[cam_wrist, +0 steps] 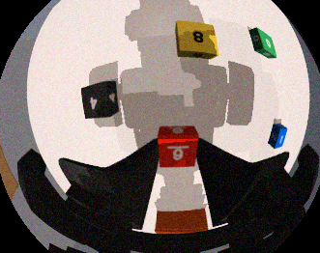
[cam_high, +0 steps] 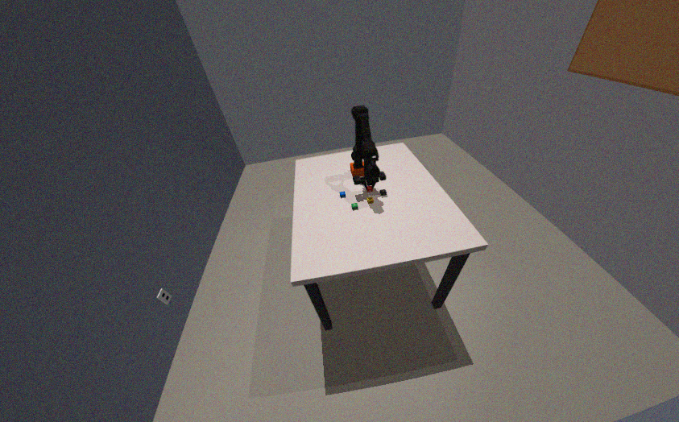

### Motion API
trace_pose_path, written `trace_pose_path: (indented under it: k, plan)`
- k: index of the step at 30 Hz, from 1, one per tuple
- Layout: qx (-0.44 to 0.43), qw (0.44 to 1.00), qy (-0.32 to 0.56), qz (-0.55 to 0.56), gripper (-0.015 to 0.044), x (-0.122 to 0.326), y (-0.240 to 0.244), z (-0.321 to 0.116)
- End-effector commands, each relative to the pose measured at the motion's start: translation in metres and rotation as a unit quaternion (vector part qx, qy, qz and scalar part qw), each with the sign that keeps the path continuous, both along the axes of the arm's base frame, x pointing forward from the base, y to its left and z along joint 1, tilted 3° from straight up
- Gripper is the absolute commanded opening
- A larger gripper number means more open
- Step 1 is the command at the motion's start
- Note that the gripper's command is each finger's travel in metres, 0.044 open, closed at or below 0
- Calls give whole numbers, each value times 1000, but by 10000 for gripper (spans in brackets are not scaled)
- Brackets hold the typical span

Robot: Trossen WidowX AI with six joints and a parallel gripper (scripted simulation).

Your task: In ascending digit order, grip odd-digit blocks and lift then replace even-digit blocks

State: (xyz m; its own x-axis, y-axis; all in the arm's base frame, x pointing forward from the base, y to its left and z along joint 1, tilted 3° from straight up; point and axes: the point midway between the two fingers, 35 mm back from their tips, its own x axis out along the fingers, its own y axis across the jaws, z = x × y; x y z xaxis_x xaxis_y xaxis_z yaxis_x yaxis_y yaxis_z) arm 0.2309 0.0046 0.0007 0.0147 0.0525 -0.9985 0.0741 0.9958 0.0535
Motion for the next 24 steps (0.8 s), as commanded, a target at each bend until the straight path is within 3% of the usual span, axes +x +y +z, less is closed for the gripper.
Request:
trace_pose_path:
  k: [1,24]
  plan:
    - [0,1000,-4,-1,120,1,0,7]
    - [0,1000,-4,-1,120,1,0,-5]
